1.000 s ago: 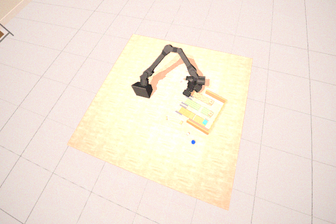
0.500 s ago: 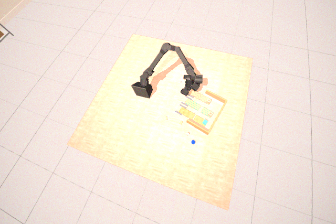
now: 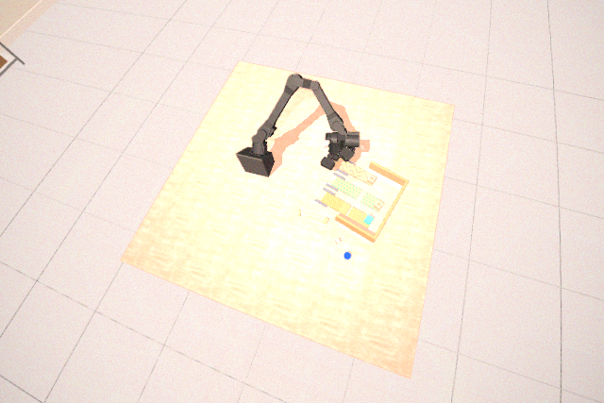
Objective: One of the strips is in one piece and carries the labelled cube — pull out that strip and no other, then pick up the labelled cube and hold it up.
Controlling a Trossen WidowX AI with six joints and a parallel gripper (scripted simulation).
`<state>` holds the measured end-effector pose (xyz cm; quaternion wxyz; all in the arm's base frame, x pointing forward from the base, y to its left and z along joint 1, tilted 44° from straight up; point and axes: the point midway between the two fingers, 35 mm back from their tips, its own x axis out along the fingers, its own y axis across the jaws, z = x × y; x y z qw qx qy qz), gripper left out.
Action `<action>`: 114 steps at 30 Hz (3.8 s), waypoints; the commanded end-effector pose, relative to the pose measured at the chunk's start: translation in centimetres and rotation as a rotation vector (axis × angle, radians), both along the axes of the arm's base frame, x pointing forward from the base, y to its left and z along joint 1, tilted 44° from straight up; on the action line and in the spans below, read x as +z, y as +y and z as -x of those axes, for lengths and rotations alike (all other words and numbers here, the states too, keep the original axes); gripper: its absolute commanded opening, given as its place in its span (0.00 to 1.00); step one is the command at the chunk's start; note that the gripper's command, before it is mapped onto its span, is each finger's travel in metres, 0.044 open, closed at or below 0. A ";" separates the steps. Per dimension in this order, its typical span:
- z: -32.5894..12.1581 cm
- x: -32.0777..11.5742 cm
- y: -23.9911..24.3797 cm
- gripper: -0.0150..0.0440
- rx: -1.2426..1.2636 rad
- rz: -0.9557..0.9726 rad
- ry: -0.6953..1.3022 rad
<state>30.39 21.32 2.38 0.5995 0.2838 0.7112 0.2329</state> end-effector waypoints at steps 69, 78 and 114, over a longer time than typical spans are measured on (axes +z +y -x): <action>8.7 2.3 -0.5 0.25 -0.001 0.004 0.006; 8.3 4.6 -2.7 0.25 0.009 0.008 0.021; -3.2 2.6 -3.7 1.00 -0.016 0.013 0.039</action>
